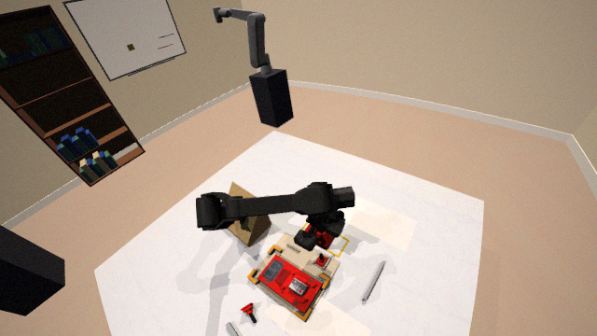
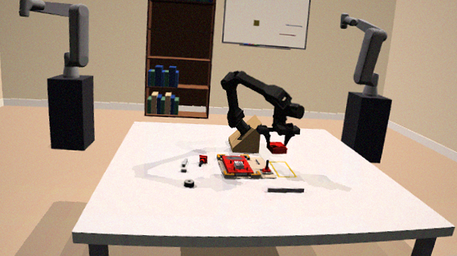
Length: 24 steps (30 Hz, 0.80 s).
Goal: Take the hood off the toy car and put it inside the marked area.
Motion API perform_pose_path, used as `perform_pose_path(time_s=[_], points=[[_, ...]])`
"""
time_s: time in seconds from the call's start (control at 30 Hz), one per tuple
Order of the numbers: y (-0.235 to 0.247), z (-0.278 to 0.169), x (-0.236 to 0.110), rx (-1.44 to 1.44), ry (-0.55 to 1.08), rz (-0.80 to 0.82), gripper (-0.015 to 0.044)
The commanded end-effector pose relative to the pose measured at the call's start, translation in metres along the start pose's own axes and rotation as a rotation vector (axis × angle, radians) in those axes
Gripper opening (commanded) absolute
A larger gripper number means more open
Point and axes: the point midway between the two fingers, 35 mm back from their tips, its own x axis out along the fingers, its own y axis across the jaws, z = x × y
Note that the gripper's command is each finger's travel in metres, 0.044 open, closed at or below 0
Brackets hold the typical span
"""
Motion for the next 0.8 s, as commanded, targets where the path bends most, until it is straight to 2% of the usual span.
perform_pose_path(time_s=[0.0, 0.17, 0.77], points=[[0.024, -0.008, -0.002, 0.007, -0.005, 0.001, 0.0], [0.047, -0.018, 0.0, 0.01, -0.004, -0.006, 0.0], [0.048, -0.018, 0.009, 0.01, -0.004, -0.006, 0.0]])
